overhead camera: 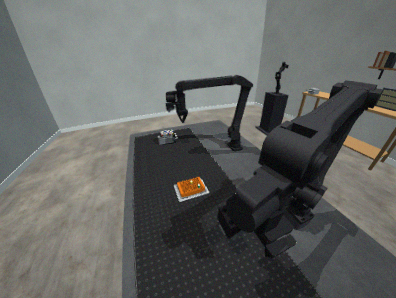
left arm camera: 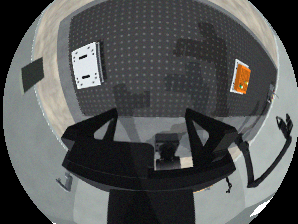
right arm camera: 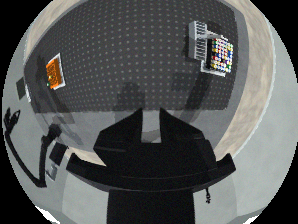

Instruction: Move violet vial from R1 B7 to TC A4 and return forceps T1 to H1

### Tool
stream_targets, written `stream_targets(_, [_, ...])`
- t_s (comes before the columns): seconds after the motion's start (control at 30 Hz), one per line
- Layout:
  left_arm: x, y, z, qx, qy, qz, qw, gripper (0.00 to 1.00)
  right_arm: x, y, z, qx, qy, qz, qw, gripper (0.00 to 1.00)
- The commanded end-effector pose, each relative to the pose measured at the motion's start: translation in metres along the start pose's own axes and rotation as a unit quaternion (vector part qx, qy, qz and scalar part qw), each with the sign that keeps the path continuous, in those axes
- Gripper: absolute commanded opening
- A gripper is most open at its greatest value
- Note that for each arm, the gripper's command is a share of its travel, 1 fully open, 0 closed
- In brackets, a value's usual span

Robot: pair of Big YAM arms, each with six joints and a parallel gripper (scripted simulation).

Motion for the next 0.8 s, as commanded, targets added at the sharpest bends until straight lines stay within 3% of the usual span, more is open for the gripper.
stream_targets(0.0, [-0.008, -0.004, -0.001, -0.01, 0.014, 0.002, 1.0, 1.0, 0.018, -0.017, -0.016, 0.007, -0.028, 0.015, 0.999, 0.24])
stream_targets(0.77, [-0.008, -0.004, -0.001, -0.01, 0.014, 0.002, 1.0, 1.0, -0.002, -0.083, -0.058, 0.007, -0.023, 0.015, 1.0, 0.24])
Point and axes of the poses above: on each arm, the point where the finger pads meet when closed, its own x axis back along the fingers, its own y axis across the jaws, z = x × y, the point moved 10 cm from there along x, back along the fingers, and after that the axes turned 11 degrees about x, right-handed, at the moved point
